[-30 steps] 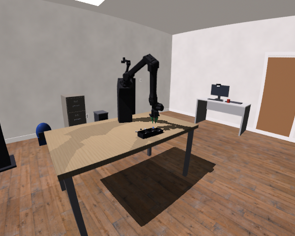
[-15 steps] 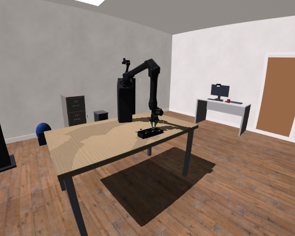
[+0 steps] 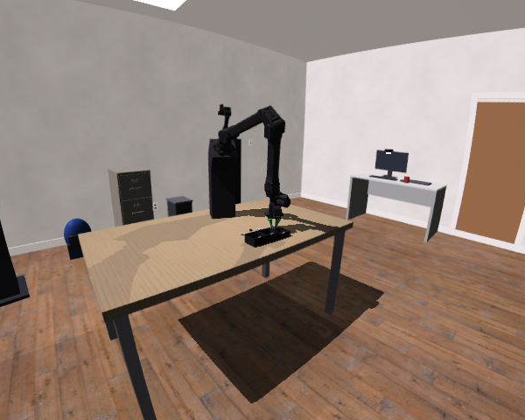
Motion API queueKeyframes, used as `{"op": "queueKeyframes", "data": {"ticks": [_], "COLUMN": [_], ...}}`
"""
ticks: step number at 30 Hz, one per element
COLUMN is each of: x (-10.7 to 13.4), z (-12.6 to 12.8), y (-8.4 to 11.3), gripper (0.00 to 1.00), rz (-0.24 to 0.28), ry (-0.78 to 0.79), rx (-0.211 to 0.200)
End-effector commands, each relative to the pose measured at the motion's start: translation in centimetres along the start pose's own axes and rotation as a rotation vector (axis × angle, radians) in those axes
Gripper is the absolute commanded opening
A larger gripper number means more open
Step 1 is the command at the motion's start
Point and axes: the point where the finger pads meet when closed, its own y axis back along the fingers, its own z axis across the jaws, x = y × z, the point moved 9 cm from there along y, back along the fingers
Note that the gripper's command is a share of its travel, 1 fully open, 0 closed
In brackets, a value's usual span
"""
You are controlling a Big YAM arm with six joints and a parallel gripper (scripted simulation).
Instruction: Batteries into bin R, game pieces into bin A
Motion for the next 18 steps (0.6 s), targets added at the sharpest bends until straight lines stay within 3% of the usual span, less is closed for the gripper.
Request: {"op": "queueKeyframes", "data": {"ticks": [1,18], "x": [-0.7,1.9], "z": [0.2,-0.6], "y": [0.1,0.3], "gripper": [0.27,0.27], "rz": [-0.019,0.010], "ry": [-0.007,0.008], "rx": [-0.014,-0.002]}}
